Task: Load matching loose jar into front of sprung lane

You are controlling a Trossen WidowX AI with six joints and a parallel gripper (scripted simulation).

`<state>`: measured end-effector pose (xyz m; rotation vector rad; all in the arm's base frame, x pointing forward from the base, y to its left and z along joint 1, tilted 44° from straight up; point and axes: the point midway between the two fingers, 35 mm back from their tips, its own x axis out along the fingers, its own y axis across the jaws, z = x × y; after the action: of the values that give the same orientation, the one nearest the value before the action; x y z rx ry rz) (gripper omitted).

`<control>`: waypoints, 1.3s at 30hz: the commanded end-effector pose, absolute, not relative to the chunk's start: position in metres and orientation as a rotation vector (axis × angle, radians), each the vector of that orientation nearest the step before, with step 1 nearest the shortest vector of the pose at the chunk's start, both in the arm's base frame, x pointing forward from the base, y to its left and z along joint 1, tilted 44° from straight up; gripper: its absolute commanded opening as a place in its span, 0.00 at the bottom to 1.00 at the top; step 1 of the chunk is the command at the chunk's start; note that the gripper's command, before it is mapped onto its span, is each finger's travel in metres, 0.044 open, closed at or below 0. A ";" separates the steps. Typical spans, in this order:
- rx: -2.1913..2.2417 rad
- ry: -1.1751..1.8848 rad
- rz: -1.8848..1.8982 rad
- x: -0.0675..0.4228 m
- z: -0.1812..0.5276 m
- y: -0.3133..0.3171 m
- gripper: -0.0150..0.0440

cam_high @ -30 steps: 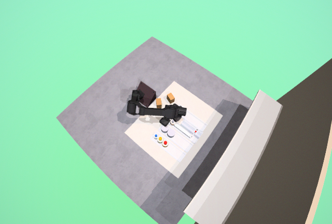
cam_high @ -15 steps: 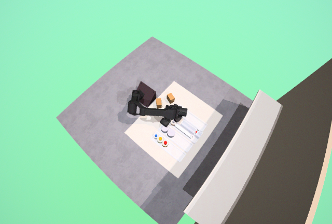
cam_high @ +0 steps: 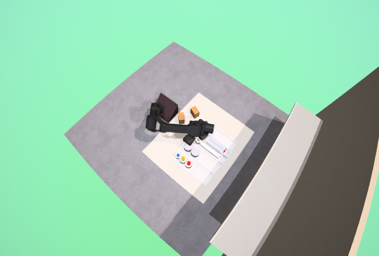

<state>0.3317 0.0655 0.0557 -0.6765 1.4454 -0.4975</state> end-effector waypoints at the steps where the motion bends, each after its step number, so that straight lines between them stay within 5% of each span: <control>1: -0.670 1.408 -0.502 0.341 0.060 0.067 0.25; 39: -0.670 1.408 -0.502 0.344 0.060 0.067 0.25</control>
<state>0.3356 0.0655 0.0552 -0.6762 1.4418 -0.4959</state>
